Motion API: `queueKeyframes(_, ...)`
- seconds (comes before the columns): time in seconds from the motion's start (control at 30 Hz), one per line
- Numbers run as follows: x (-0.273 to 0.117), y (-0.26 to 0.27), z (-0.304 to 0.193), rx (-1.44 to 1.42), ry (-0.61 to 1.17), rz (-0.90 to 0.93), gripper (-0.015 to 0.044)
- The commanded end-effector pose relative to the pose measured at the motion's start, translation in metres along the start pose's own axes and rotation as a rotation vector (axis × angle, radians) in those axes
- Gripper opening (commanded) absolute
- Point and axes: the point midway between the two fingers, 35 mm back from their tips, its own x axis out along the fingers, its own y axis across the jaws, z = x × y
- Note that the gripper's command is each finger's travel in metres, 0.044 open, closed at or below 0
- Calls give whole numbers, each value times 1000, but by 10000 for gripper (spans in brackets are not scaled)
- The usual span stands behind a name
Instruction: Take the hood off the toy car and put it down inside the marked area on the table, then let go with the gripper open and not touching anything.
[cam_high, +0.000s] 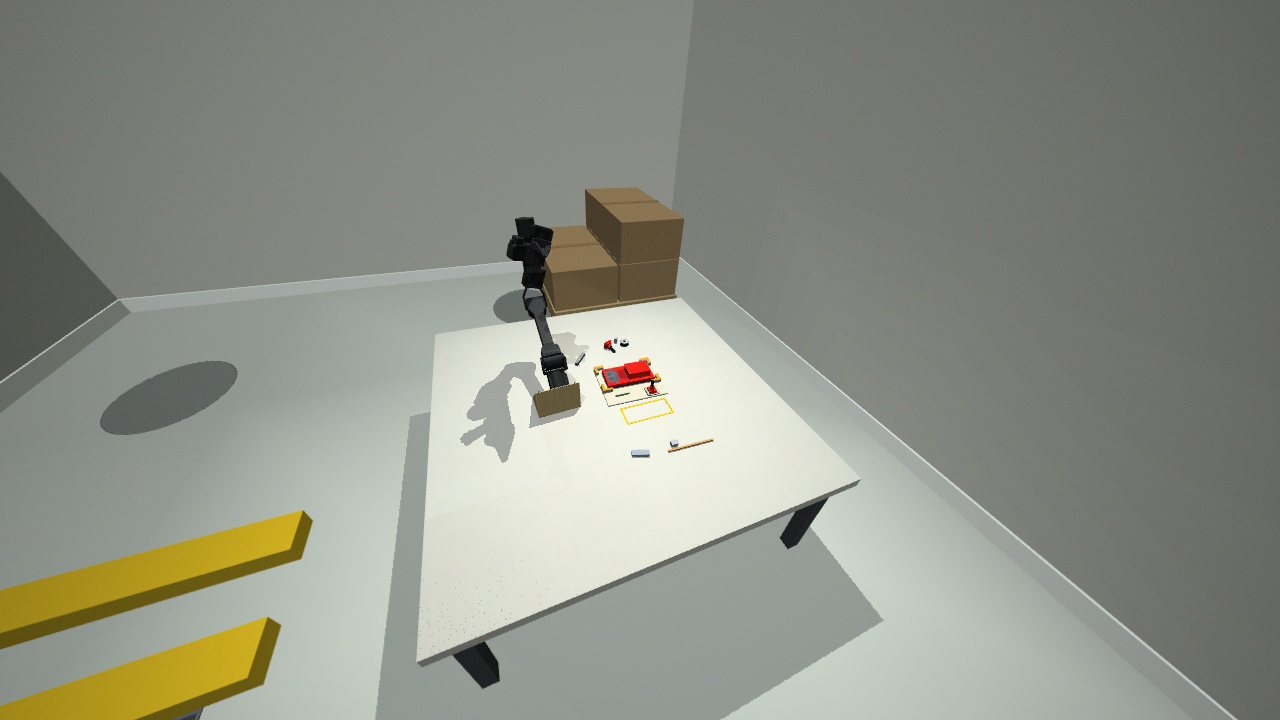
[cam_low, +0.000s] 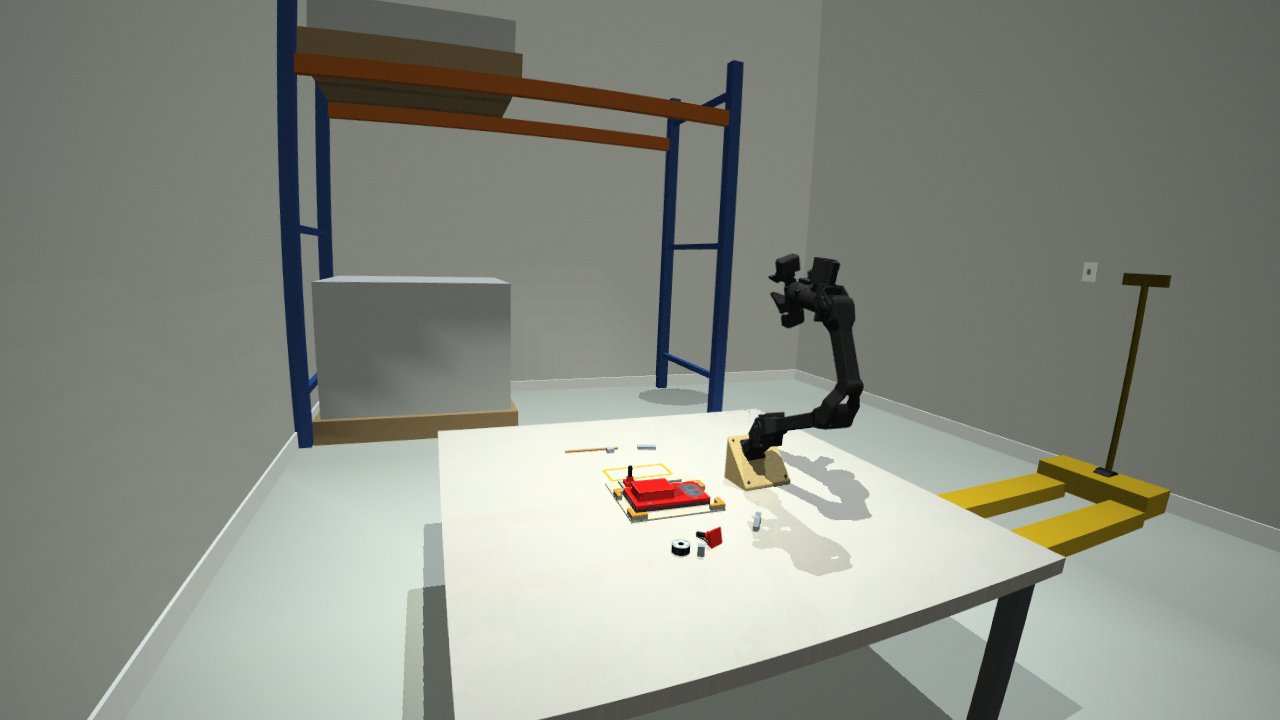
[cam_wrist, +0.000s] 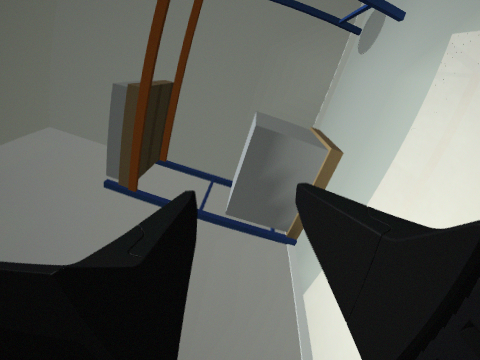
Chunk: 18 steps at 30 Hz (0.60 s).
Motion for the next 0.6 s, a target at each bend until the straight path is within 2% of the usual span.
queueKeyframes(0.0, 1, 0, -1, -6, 5, -1, 246)
queueKeyframes(0.23, 31, 3, -57, -238, 213, -36, 430)
queueKeyframes(0.57, 57, -10, -154, -628, 547, -52, 440)
